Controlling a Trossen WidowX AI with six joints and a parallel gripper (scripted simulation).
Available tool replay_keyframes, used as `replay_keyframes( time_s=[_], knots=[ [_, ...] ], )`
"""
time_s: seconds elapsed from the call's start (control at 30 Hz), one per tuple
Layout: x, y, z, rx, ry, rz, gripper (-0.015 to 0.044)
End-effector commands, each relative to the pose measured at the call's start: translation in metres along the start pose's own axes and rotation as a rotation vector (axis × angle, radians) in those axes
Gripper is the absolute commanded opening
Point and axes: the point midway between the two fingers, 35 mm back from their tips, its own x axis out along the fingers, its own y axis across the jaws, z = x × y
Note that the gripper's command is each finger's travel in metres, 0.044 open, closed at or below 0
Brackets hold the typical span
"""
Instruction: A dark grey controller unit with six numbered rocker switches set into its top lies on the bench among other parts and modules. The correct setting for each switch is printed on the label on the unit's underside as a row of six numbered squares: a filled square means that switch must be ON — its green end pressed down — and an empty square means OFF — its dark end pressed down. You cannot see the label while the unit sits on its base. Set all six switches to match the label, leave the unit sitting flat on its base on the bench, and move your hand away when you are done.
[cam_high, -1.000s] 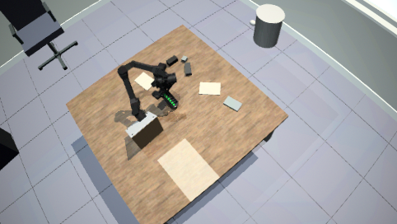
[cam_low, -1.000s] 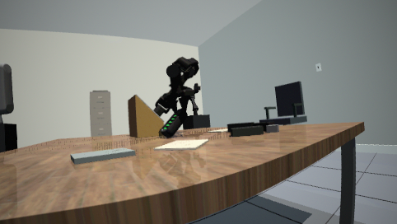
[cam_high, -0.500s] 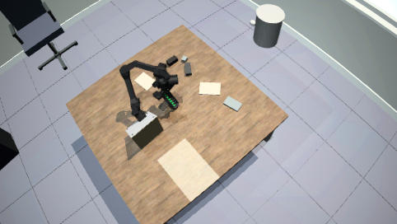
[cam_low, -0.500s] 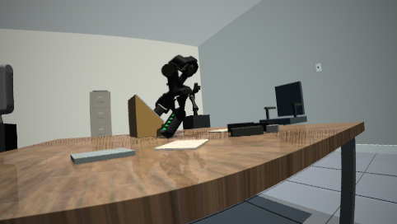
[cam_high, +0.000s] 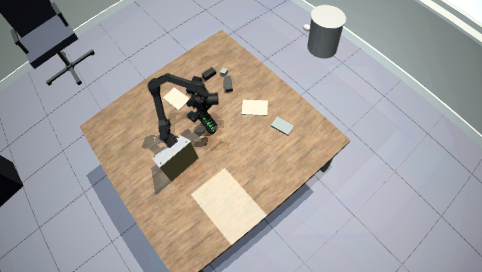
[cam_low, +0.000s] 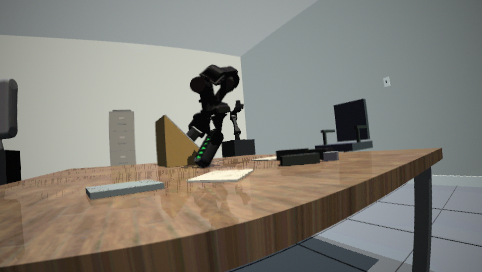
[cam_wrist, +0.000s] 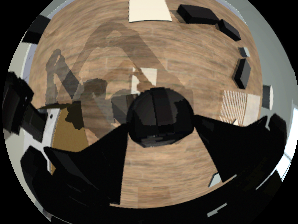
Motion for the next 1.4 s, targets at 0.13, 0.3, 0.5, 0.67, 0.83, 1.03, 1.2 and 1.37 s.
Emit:
replay_keyframes(
  time_s=[0.13, 0.3, 0.5, 0.67, 0.83, 1.03, 1.2, 1.37],
  knots=[
    [-0.005, -0.002, -0.01, -0.011, -0.006, -0.002, 0.0336],
    [-0.006, -0.002, -0.014, -0.011, -0.016, -0.002, 0.0336],
    [-0.009, -0.002, -0.019, -0.011, -0.028, -0.002, 0.0336],
    [-0.01, -0.002, -0.023, -0.011, -0.038, -0.002, 0.0336],
    [-0.012, -0.002, -0.027, -0.011, -0.048, -0.002, 0.0336],
    [-0.013, -0.002, -0.032, -0.011, -0.061, -0.002, 0.0336],
    [-0.015, -0.002, -0.036, -0.011, -0.072, -0.002, 0.0336],
    [-0.016, -0.002, -0.04, -0.011, -0.082, -0.002, 0.0336]
  ],
)
